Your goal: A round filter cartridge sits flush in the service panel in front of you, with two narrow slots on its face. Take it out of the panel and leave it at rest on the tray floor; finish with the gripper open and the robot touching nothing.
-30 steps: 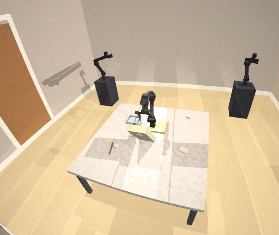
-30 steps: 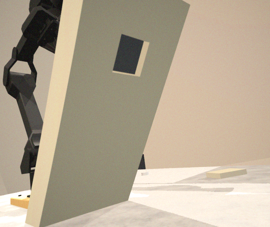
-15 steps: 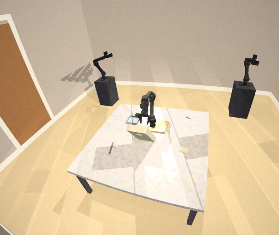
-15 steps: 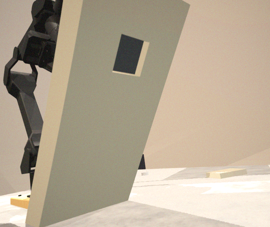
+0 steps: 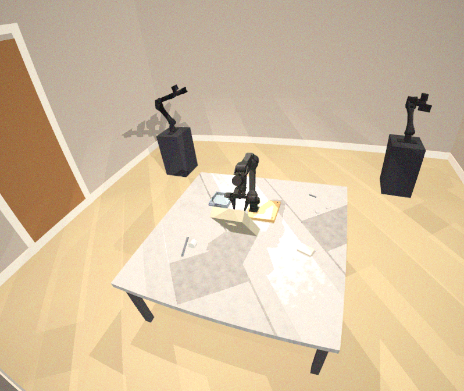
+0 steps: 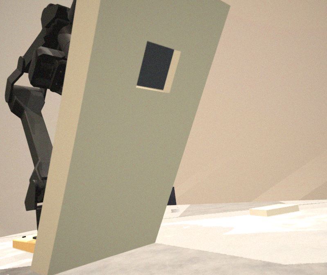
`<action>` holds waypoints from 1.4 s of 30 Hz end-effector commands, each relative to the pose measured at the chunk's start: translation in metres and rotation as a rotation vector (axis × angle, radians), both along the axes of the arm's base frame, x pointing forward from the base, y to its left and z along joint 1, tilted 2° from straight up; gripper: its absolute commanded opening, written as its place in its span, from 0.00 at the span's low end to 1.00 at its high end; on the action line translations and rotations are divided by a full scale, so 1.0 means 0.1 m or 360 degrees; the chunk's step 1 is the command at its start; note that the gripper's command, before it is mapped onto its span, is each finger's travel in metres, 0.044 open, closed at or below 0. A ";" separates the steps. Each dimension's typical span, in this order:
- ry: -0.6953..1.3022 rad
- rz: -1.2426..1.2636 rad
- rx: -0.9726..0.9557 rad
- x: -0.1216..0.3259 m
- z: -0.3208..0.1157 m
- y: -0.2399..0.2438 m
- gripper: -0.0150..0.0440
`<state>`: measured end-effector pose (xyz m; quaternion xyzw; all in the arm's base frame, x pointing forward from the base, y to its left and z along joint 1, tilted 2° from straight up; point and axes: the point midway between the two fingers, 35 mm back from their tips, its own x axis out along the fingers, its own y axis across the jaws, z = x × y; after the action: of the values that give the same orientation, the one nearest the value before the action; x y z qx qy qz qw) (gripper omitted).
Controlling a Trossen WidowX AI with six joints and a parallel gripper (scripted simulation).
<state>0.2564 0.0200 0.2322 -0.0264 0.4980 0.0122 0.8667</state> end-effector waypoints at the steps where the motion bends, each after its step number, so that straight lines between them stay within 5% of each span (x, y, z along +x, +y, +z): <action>1: 0.0001 0.0002 0.0006 0.04 -0.07 0.01 0.77; 8: 0.0000 0.0002 0.0006 0.07 -0.15 0.00 0.77; 11: 0.0001 -0.0005 0.0003 0.05 -0.11 0.00 0.64; 18: 0.0001 -0.0005 0.0003 0.05 -0.11 0.00 0.56; 25: 0.0001 -0.0004 0.0003 0.10 -0.05 0.00 0.25; 42: 0.0002 -0.0003 0.0005 0.09 0.38 0.02 0.25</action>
<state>0.2683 0.0222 0.2550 -0.0261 0.5037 0.0141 0.8634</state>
